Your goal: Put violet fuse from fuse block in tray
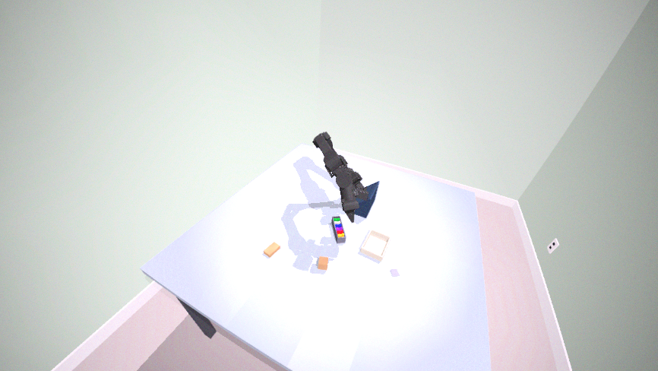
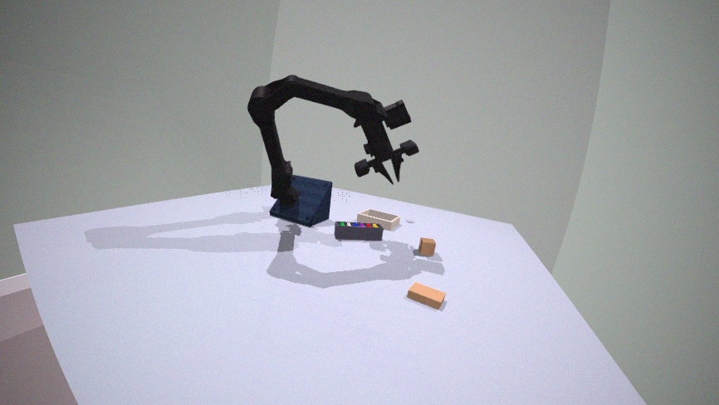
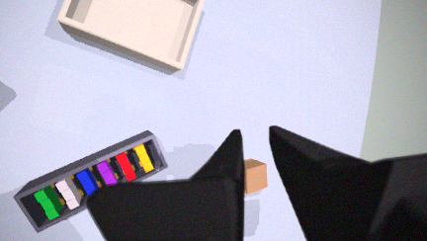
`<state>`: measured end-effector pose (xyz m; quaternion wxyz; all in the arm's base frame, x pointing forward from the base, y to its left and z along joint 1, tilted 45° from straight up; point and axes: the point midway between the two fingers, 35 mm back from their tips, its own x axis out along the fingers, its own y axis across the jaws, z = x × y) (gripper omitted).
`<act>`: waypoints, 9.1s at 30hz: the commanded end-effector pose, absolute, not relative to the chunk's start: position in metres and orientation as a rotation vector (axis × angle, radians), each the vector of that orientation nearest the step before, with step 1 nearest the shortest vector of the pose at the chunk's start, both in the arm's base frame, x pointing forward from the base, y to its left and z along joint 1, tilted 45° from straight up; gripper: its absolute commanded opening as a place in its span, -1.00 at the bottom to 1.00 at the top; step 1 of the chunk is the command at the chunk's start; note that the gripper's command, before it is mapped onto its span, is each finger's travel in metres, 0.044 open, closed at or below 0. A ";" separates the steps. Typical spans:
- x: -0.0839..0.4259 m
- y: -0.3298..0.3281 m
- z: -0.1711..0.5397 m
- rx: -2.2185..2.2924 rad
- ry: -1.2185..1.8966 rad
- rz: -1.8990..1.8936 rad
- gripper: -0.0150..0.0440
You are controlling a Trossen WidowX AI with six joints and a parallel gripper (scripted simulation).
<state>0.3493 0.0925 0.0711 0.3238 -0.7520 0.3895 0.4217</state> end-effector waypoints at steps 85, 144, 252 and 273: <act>0.288 -0.034 0.018 -2.006 1.715 1.316 -0.35; 0.290 -0.017 0.035 -2.008 1.714 1.320 -0.49; 0.298 0.115 -0.093 -2.006 1.704 1.322 -0.49; 0.299 0.128 -0.080 -2.003 1.702 1.321 0.63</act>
